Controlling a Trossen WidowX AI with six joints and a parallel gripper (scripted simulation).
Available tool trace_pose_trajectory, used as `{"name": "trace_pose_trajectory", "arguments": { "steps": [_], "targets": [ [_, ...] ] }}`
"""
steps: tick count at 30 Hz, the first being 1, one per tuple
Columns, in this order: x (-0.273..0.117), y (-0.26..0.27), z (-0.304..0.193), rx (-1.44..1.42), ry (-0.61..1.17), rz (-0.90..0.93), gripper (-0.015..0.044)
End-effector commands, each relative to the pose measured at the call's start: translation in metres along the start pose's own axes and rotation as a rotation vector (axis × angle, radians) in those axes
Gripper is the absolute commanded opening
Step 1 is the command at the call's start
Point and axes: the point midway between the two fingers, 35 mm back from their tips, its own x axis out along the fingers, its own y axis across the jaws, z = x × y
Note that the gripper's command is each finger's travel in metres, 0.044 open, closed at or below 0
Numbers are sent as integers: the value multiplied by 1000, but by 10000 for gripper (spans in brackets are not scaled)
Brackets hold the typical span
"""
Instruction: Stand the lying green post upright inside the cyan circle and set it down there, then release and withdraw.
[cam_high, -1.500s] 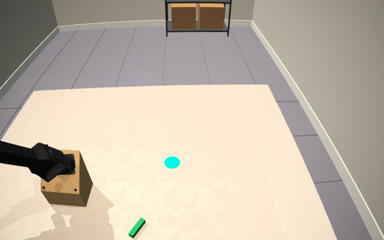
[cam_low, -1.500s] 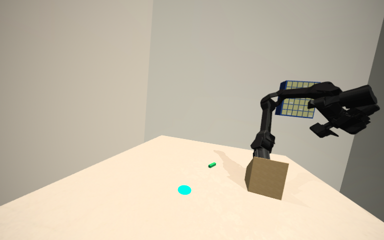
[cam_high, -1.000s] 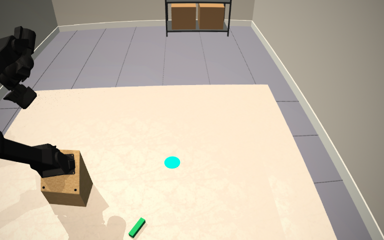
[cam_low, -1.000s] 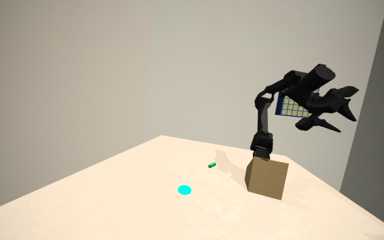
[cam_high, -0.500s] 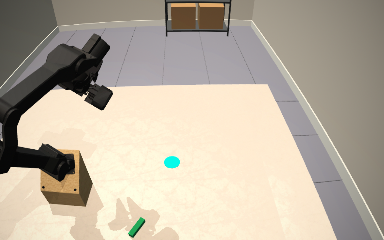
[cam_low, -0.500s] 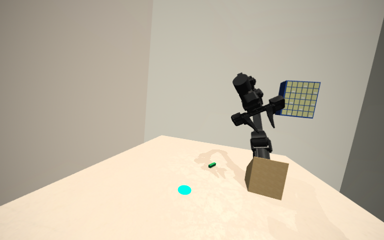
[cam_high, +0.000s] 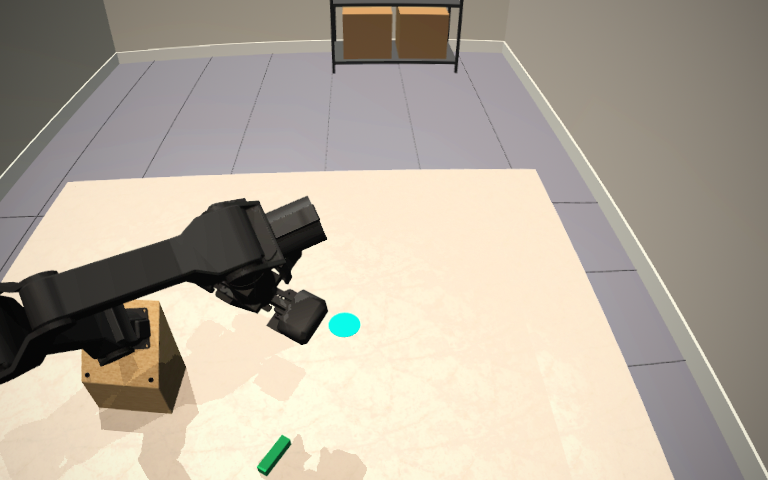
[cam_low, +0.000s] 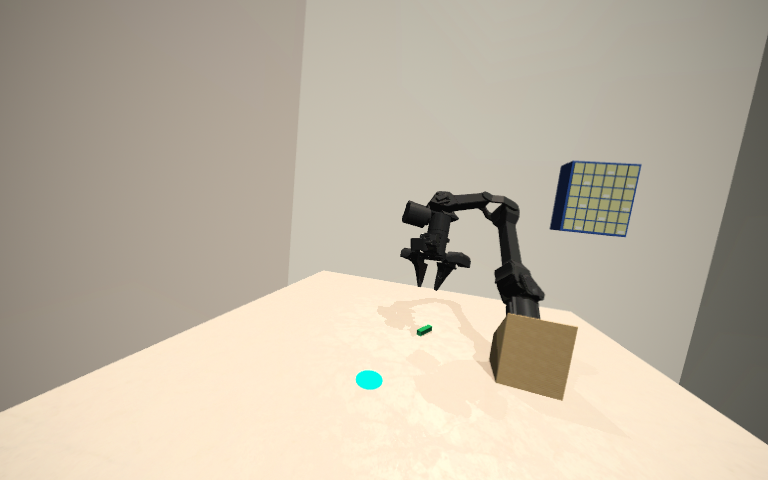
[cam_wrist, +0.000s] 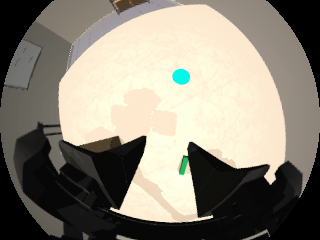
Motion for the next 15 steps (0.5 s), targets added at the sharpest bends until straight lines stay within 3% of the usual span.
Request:
{"name": "trace_pose_trajectory", "arguments": {
  "steps": [1, 4, 12, 15],
  "targets": [
    [17, -44, -60, 3, 182, -91, 233],
    [23, -60, -93, -1, 289, -114, 233],
    [24, -61, -95, -1, 295, -114, 233],
    [46, -64, -101, 3, 302, -98, 233]
  ]
}}
